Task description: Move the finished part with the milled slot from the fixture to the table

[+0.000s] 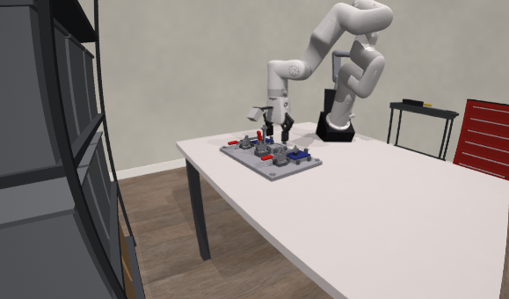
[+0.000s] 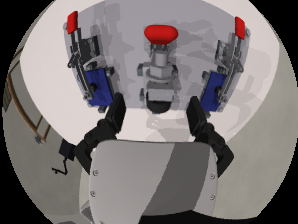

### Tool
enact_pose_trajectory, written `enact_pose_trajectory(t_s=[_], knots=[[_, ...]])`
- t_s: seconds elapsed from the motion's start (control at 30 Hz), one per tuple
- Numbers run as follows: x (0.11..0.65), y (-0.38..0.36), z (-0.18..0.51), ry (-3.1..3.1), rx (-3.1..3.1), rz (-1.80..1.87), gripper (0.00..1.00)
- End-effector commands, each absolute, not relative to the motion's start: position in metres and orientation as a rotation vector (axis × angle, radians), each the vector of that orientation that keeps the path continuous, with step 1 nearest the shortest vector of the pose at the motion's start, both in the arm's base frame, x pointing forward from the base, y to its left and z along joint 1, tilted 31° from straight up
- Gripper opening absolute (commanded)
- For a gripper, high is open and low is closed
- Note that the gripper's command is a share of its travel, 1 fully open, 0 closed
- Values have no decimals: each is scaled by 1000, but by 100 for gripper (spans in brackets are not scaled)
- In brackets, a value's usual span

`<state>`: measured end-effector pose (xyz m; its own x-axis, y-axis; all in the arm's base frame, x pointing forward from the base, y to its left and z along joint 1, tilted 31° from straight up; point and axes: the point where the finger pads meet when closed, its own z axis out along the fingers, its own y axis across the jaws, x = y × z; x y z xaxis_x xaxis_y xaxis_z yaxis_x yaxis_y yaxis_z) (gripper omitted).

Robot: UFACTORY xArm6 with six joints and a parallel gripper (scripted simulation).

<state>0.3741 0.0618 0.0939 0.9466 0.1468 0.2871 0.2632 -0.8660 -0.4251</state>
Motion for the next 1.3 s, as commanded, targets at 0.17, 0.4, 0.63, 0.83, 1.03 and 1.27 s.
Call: enact_pose_trajectory(t_s=[0.17, 0.4, 0.63, 0.83, 1.03, 1.27], knots=[[376, 61, 95, -294, -2628, -343, 100], [376, 61, 95, -294, -2628, -343, 100], [376, 61, 95, -294, -2628, -343, 100], [376, 61, 95, -294, -2628, -343, 100], [376, 62, 94, -294, -2628, -343, 100], [377, 65, 88, -294, -2628, -343, 100]])
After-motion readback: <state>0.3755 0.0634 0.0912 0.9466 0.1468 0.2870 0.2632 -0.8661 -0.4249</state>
